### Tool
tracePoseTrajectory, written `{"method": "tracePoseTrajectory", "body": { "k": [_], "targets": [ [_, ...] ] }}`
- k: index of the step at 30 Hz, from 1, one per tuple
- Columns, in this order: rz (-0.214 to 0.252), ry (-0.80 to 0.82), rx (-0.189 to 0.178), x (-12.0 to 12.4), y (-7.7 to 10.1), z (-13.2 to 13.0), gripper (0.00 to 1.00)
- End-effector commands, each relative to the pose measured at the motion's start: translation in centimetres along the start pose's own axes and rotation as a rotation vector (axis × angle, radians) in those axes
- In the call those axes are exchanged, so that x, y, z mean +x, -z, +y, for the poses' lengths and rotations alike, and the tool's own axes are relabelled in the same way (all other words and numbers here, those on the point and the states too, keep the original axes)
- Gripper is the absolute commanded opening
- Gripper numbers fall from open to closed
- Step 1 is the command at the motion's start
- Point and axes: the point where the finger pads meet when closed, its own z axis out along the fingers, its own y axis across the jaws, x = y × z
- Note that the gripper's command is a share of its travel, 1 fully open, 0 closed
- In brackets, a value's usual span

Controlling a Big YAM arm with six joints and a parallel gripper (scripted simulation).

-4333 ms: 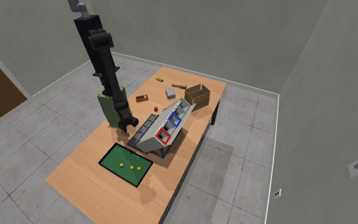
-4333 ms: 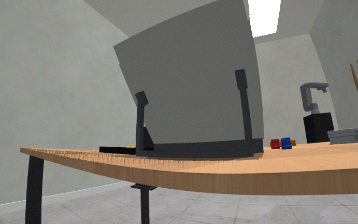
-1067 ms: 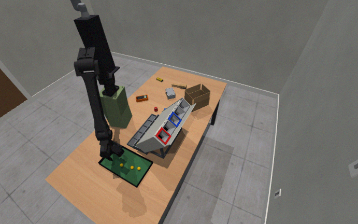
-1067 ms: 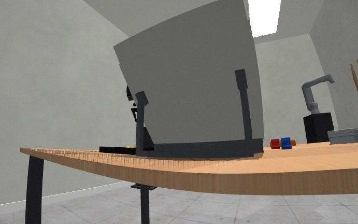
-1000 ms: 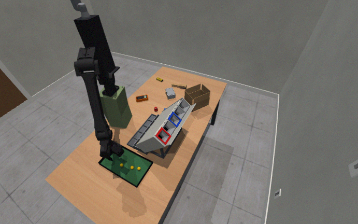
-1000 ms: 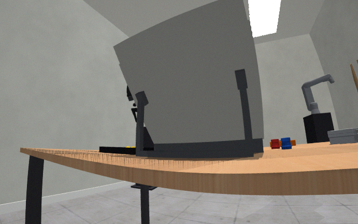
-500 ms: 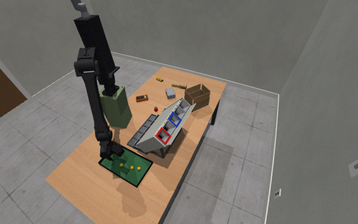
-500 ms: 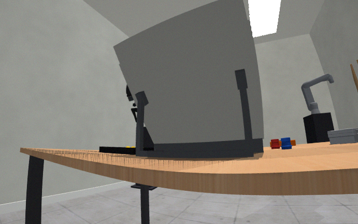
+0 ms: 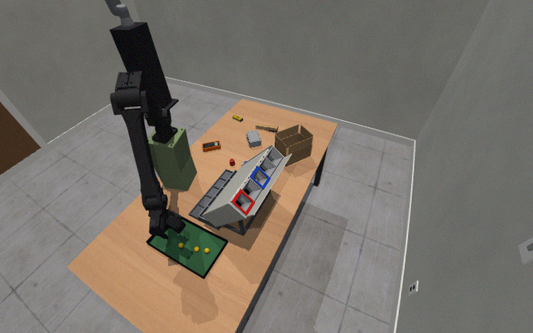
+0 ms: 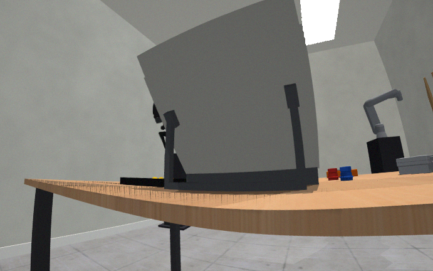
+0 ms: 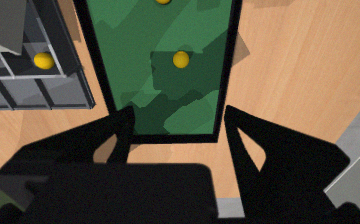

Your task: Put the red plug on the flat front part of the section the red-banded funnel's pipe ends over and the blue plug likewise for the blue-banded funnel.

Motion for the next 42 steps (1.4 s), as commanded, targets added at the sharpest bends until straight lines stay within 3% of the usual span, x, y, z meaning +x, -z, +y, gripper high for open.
{"method": "tracePoseTrajectory", "body": {
  "k": [1,13,28,42],
  "targets": [
    [-0.011,-0.002,0.01,-0.4,-0.5,-1.2,0.8],
    [-0.007,0.008,0.0,-0.3,-0.7,-1.4,0.8],
    [-0.005,0.008,-0.001,-0.4,-11.4,-0.9,0.8],
    [-0.006,0.006,0.0,-0.4,-11.4,-0.9,0.8]
  ]
}}
